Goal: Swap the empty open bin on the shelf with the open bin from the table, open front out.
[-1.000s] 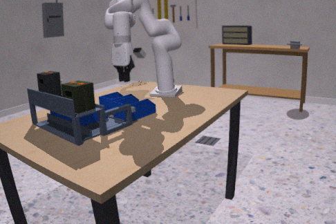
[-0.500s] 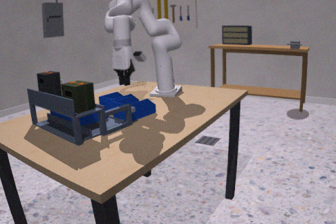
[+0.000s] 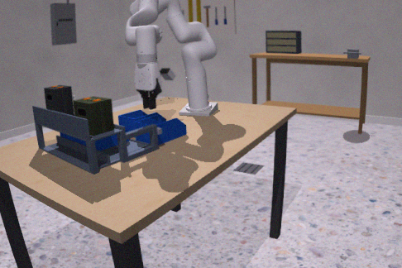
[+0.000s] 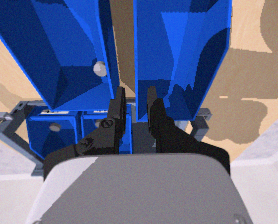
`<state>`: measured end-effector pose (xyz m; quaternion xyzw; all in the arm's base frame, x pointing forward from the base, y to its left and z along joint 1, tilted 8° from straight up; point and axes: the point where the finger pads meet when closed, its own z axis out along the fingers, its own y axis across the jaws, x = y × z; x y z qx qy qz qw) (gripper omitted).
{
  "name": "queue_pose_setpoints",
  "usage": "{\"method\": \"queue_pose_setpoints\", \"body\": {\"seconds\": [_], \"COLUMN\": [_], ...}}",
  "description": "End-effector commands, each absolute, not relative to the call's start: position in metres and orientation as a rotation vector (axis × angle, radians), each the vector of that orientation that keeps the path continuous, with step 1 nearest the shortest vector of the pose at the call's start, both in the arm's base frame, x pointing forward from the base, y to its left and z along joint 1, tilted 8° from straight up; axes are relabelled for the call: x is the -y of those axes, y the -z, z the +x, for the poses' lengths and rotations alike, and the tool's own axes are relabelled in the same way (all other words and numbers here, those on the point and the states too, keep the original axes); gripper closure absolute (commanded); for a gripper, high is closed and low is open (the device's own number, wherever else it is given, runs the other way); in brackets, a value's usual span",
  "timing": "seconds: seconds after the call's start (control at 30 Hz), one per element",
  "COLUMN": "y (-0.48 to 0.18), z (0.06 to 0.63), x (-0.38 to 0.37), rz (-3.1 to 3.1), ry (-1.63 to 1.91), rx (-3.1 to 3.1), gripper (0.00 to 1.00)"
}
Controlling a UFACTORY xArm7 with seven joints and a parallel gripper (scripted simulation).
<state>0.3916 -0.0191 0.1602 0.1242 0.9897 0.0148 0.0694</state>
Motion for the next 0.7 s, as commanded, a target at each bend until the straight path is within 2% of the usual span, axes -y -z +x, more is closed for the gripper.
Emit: {"method": "queue_pose_setpoints", "body": {"seconds": [0.0, 0.67], "y": [-0.152, -0.138], "z": [0.394, 0.396], "x": [0.019, 0.019], "rz": [0.373, 0.373], "ry": [-0.045, -0.045], "rx": [-2.976, -2.976], "gripper": [0.74, 0.74]}}
